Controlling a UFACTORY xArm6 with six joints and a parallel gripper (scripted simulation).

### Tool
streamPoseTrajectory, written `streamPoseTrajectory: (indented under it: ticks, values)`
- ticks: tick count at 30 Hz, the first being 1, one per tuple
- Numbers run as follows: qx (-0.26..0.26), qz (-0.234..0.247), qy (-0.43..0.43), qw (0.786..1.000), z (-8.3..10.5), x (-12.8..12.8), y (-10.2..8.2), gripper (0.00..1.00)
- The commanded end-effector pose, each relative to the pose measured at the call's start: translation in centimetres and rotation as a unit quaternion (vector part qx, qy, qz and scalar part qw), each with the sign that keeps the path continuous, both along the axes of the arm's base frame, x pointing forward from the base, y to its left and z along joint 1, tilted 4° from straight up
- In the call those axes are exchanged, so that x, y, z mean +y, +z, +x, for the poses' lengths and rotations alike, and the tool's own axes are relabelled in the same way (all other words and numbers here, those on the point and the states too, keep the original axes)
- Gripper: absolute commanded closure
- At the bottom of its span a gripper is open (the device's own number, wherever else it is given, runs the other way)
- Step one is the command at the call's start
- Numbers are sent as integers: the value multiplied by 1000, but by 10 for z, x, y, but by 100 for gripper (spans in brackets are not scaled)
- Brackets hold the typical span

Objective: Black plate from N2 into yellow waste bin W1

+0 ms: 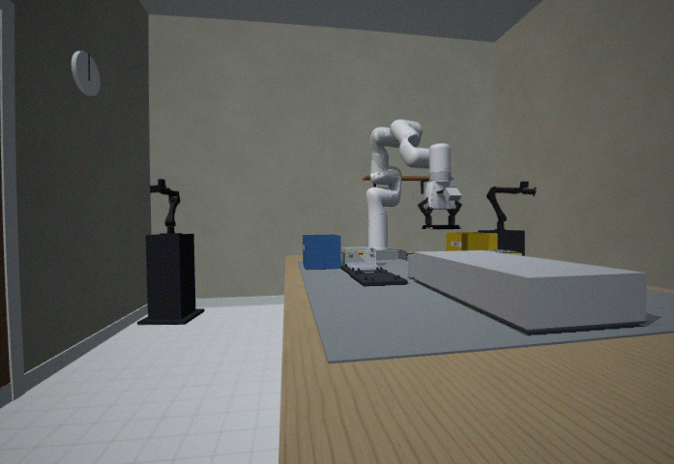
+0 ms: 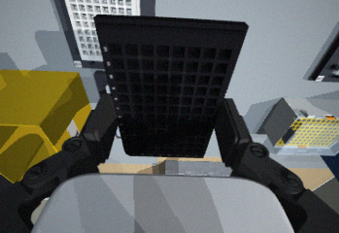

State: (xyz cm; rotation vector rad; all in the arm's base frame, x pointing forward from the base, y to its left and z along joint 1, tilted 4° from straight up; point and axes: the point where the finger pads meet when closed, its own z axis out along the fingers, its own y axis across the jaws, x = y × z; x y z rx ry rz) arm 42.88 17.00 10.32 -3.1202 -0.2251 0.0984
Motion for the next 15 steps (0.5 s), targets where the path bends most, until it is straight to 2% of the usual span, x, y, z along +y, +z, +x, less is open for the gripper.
streamPoseTrajectory:
  ticks: [1, 15]
  values:
    - [-2, 1, 0, 1000, -8, 11, 2, 100]
    - [-2, 1, 0, 1000, -30, 34, 4, 100]
